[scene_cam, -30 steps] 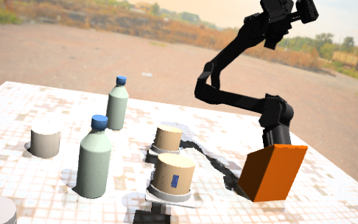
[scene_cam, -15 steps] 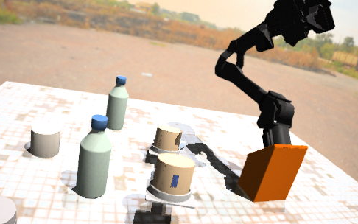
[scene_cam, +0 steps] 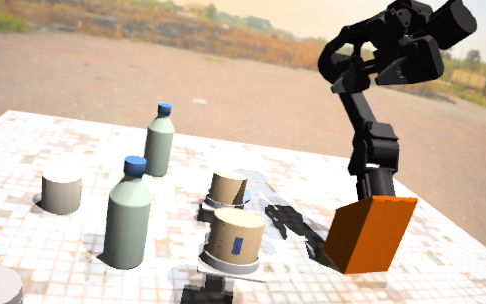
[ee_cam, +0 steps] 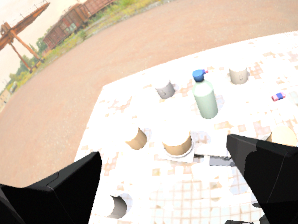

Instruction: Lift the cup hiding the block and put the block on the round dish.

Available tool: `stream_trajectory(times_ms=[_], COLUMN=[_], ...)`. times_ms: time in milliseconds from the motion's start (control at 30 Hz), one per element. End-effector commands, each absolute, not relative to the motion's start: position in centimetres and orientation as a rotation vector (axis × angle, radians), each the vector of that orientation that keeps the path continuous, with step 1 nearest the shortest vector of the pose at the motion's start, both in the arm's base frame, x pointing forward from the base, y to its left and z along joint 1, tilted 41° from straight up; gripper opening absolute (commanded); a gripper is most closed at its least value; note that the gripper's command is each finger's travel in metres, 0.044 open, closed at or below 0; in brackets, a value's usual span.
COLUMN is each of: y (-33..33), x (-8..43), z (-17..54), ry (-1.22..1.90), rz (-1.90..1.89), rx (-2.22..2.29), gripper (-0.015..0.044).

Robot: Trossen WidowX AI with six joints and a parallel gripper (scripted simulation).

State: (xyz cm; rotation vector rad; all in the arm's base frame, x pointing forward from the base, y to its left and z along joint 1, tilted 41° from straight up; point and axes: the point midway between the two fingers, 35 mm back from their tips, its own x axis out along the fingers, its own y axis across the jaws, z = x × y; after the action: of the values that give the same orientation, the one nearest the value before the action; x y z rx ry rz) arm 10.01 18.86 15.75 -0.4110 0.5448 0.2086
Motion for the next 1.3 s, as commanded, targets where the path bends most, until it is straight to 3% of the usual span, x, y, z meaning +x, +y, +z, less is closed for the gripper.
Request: stream_trajectory(times_ms=[0,467,1267], y=[17.9,12.8,8.8], x=[11.2,14.7,19.3], z=[14.2,10.1,10.1], ry=[0.552,0.578,1.030], rz=[0.091,-0.339,-0.288], rx=[-0.458,-0.611,-1.078], gripper=[0.0440,0.0440,0.0440])
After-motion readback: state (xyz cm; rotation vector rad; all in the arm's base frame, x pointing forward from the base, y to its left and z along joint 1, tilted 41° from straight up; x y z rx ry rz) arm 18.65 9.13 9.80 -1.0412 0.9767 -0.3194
